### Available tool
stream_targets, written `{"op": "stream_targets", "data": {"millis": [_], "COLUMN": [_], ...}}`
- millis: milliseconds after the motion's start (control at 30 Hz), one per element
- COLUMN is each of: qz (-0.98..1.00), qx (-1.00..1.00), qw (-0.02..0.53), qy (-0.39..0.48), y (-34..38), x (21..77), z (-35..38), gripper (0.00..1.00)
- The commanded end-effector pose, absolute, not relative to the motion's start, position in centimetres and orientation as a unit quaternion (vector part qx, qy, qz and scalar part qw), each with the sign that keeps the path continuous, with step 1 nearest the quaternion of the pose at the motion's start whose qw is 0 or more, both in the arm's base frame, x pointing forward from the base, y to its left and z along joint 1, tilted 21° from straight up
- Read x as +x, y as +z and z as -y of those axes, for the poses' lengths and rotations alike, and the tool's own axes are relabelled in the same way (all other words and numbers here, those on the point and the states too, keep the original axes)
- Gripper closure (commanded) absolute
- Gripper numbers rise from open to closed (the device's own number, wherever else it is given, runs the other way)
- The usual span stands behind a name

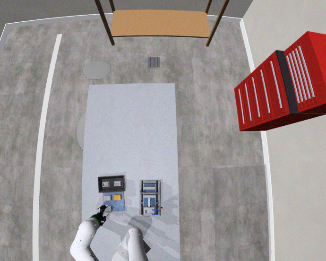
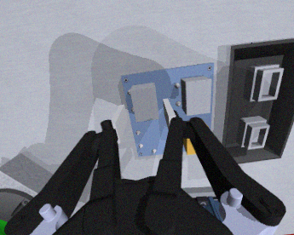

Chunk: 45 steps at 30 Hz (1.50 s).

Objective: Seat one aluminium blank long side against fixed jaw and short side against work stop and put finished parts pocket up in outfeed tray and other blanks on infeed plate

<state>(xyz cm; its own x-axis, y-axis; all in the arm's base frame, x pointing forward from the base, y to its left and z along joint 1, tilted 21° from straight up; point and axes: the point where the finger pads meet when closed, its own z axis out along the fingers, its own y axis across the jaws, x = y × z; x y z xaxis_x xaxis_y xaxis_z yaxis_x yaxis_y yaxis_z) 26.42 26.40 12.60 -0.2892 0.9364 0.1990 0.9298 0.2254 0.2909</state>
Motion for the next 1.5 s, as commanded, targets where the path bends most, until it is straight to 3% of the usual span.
{"op": "stream_targets", "data": {"millis": [0,1467], "qz": [-0.783,-0.783], "qx": [0.596,0.596], "qw": [0.009,0.009], "qy": [0.179,0.179], "y": [12.2,11.38], "x": [26.56,26.74], "z": [-26.56,-26.81], "gripper": [0.6,0.6]}}
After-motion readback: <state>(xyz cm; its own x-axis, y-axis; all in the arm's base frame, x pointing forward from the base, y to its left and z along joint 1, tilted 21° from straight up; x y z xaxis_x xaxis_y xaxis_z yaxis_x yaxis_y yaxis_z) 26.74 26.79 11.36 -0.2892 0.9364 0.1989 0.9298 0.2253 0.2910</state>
